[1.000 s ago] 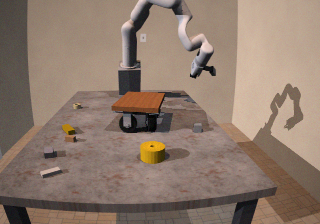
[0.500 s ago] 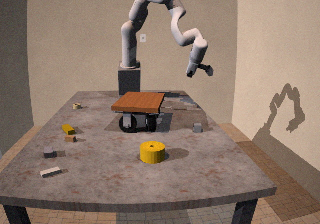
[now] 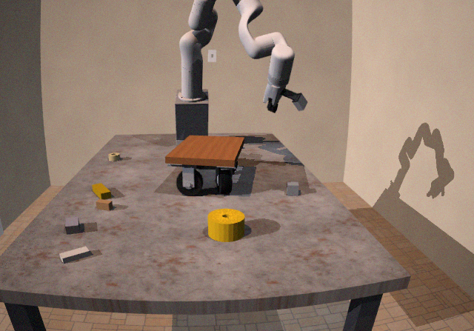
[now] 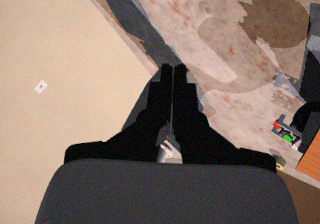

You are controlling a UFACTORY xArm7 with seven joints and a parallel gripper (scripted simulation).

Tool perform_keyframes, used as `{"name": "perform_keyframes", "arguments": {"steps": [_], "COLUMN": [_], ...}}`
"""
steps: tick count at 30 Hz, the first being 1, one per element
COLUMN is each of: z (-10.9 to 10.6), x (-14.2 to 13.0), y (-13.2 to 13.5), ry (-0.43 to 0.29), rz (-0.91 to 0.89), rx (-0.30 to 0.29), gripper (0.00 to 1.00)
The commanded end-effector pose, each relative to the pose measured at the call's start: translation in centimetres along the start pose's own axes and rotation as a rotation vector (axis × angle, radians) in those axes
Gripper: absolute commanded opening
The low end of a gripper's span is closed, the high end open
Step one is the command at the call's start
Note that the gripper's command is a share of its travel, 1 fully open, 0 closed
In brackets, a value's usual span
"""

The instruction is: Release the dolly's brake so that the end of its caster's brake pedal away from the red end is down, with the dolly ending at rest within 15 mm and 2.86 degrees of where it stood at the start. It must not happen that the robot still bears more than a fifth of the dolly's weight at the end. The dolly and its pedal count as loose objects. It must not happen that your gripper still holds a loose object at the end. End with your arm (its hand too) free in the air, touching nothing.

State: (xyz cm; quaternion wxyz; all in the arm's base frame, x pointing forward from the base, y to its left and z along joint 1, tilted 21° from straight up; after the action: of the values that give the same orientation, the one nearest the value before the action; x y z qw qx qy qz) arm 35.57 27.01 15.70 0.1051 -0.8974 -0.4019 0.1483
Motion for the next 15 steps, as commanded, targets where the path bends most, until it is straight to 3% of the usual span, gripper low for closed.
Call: {"name": "perform_keyframes", "arguments": {"steps": [1, 2, 3, 4, 8, 15], "z": [-0.4, -0.4, -3.3, -4.7, -6.1, -6.1], "x": [0.0, 0.0, -1.8, -3.1, -4.1, -4.1], "y": [0.2, 0.2, 3.1, 4.5, 6.0, 6.0], "ry": [0.006, 0.006, 0.052, 0.098, 0.098, 0.098], "rz": [0.004, 0.004, 0.119, 0.241, 0.241, 0.241], "rx": [-0.003, -0.003, -0.031, -0.060, -0.060, -0.060], "gripper": [0.00, 0.00, 0.00, 0.00, 0.00, 0.00]}}
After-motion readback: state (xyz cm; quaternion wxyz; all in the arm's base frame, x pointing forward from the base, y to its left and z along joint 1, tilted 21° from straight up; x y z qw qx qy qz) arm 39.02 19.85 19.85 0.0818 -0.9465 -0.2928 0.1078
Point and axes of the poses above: the point where the finger pads meet when closed, its own z axis out along the fingers, its own y axis across the jaws, x = y × z, the point moved 5 cm from there along -z, back along the fingers, and after that the axes turned 3 degrees about z, right-handed, at the moved point
